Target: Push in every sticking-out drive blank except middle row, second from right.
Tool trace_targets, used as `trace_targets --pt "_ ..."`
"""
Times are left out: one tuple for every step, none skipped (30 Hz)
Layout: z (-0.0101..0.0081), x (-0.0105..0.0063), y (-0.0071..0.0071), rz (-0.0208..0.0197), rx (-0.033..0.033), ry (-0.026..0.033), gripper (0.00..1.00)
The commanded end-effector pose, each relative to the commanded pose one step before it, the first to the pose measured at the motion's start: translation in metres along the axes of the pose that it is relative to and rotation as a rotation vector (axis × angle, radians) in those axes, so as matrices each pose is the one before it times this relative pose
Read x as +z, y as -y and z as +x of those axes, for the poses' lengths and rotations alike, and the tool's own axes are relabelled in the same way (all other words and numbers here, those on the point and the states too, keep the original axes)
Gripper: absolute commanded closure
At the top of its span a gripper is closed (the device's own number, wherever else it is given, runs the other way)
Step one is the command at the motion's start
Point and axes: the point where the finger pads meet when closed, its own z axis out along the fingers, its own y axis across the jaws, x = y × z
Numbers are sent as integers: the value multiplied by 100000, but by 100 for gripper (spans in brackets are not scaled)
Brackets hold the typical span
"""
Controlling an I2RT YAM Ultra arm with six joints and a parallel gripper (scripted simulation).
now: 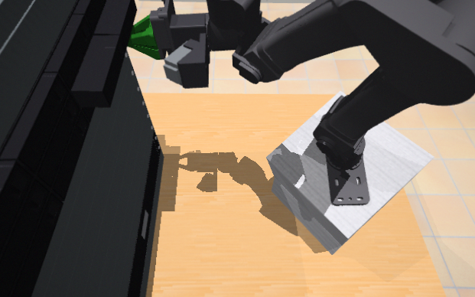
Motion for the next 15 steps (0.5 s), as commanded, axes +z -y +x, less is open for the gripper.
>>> trace_targets --pt "-477 1002 3253 7760 -5464 796 100" --pt "0 0 0 0 0 0 100" --pt "0 0 0 0 0 0 100" --pt "0 0 0 0 0 0 100" --pt "0 0 0 0 0 0 100" --pt "0 0 0 0 0 0 100" --pt "0 0 0 0 0 0 100" --pt "0 0 0 0 0 0 100" --pt "8 8 -16 -35 16 -15 100" --pt "47 46 -87 -194 93 -85 100" --pt "0 0 0 0 0 0 100" --pt "0 0 0 0 0 0 100" --pt "96 94 -180 -401 294 -176 100" --pt "181 131 -365 -982 654 -424 100" --pt "45 94 -144 -581 376 -249 100"
